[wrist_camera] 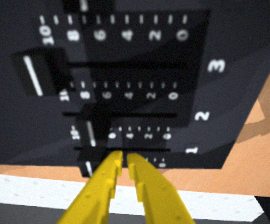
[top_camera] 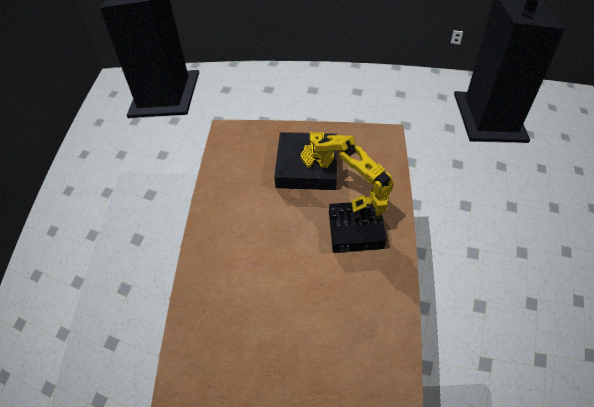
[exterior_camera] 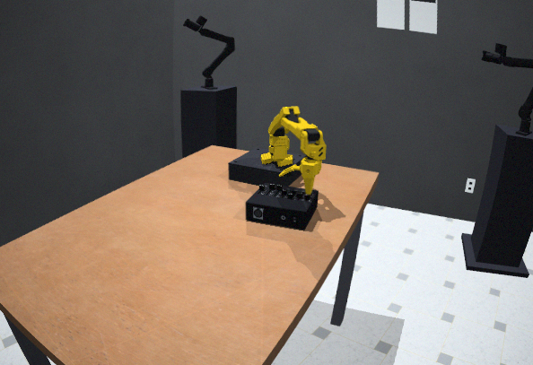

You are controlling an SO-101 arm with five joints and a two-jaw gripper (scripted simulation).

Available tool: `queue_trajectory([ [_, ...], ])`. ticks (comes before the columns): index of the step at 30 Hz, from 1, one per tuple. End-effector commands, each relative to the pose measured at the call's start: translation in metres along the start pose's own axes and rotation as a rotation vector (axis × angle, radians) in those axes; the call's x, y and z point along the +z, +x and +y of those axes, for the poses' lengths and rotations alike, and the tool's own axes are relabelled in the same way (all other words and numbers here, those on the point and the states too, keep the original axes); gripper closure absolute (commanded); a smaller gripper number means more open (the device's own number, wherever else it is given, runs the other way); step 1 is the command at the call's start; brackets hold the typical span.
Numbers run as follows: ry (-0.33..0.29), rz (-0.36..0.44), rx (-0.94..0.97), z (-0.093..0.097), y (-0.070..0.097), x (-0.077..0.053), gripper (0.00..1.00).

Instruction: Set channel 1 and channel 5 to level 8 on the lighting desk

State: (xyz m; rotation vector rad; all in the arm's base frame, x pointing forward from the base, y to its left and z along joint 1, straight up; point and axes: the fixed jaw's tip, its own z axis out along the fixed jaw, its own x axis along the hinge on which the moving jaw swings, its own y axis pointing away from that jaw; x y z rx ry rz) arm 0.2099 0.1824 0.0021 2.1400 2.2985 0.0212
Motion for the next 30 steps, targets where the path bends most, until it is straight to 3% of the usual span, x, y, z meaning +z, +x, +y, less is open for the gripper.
queue_trajectory([
  [1,0.009,-0.008,0.009,0.002,-0.004,0.003,1.0],
  [30,0.009,-0.008,0.009,-0.01,-0.004,0.003,1.0],
])
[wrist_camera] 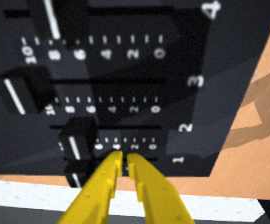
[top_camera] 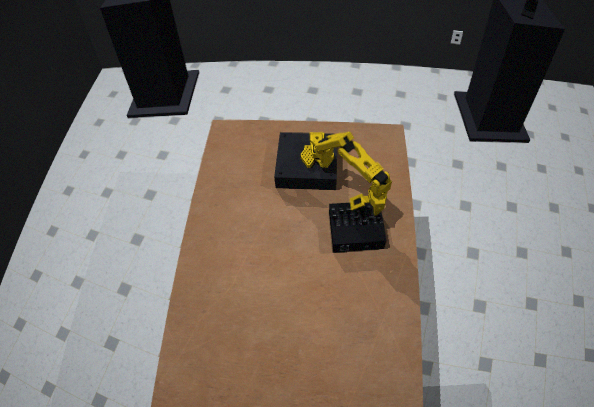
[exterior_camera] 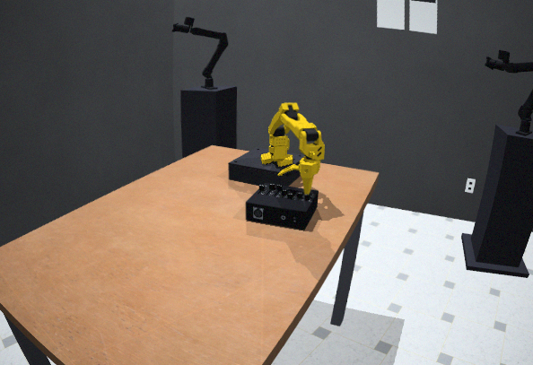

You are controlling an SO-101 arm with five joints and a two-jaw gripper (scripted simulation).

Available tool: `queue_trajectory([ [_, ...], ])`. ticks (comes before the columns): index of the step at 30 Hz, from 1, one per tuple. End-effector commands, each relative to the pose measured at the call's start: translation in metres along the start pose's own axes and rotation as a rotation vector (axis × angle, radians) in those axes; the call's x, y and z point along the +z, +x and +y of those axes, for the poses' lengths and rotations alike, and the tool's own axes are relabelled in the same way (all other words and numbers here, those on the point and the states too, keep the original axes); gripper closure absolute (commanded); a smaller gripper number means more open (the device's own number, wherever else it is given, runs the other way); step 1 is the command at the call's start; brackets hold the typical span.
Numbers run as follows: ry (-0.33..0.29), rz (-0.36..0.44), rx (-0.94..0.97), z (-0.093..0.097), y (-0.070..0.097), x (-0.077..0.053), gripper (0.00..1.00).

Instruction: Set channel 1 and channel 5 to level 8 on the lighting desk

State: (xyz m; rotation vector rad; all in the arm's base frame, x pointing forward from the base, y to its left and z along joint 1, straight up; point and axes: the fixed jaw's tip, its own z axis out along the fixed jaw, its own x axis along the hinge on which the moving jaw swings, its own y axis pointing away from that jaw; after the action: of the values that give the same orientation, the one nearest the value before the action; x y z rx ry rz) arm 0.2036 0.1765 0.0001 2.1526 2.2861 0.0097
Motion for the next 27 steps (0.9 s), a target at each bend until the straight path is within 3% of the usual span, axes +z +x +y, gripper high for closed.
queue_trajectory([
  [1,0.004,-0.002,-0.002,-0.0032,0.0012,0.0012,1.0],
  [27,0.004,-0.002,-0.002,-0.0026,0.0066,-0.0007,1.0],
])
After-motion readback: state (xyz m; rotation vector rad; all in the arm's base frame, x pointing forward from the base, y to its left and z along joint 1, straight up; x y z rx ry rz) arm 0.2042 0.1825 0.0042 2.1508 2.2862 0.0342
